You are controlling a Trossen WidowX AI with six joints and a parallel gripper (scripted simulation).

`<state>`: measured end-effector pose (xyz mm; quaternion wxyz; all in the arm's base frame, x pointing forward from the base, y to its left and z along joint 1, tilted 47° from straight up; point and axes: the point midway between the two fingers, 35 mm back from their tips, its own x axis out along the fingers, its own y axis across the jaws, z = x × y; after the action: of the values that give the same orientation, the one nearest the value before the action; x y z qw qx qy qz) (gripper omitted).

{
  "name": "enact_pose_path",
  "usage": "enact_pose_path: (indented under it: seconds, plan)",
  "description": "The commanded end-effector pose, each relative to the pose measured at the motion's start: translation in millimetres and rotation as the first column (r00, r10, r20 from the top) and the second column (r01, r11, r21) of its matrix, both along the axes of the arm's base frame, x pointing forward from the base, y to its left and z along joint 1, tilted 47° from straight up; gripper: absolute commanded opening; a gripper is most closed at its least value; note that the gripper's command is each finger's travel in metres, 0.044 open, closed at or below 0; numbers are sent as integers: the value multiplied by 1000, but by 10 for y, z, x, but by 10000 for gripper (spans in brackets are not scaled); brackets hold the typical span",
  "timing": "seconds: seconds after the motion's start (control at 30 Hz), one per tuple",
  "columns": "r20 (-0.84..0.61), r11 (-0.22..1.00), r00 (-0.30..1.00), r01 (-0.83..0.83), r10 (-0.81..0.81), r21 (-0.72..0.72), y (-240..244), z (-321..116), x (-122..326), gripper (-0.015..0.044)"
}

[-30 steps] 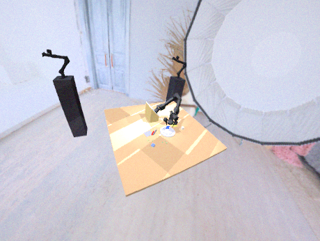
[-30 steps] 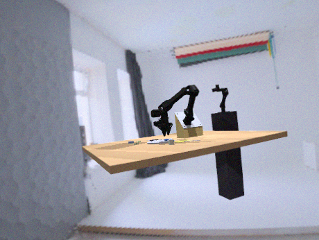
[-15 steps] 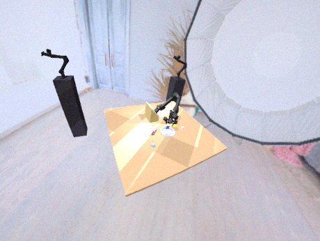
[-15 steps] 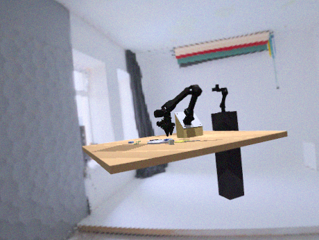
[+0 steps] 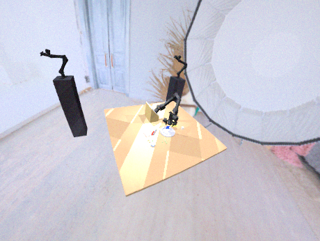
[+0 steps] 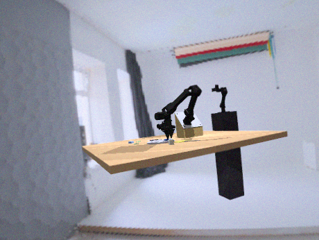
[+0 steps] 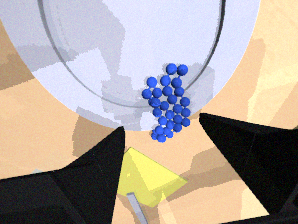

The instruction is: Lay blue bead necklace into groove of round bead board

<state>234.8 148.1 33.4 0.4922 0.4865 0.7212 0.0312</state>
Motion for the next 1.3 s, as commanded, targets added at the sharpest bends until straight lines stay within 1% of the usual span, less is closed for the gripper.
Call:
enact_pose_path:
  seconds: [0.0,0.17,0.43,1.27]
  plan:
    - [-7,1000,1000,2,-2,-2,46,-56,-19,380]
    - [-8,1000,1000,1,-1,-1,77,-82,-27,380]
    - [-3,1000,1000,-2,2,2,65,-55,-19,170]
    - [-3,1000,1000,-2,2,2,65,-55,-19,3]
